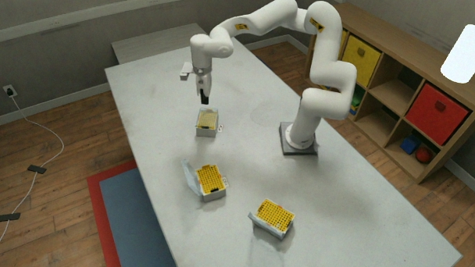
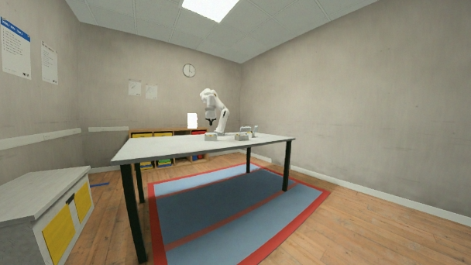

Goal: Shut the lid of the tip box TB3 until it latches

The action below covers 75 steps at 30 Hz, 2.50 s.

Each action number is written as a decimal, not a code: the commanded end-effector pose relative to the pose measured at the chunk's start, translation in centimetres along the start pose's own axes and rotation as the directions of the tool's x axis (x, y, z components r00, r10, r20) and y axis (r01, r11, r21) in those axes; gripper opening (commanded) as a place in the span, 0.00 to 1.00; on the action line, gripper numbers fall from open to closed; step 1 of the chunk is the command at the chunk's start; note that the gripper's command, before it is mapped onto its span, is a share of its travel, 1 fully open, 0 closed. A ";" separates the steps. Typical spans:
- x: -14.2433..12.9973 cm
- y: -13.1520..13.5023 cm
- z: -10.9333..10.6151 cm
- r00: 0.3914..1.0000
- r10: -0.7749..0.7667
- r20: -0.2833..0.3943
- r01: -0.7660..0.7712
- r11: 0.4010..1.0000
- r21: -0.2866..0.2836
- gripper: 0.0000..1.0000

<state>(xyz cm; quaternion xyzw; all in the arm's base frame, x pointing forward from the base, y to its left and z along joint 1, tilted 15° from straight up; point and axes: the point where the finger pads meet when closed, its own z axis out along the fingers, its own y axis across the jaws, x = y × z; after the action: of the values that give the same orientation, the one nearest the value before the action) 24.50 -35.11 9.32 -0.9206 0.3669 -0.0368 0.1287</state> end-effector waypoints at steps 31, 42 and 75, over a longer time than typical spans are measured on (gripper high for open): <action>-3.5 0.1 3.7 1.000 0.000 -0.004 0.000 1.000 -0.002 0.00; -3.5 0.1 5.0 1.000 0.000 -0.004 0.000 1.000 -0.002 0.00; -3.5 0.1 7.0 1.000 0.000 -0.004 0.000 1.000 -0.002 0.00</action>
<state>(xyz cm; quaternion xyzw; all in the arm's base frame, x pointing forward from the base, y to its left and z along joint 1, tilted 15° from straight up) 22.94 -31.15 2.67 -0.9205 0.3671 -0.0369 0.1284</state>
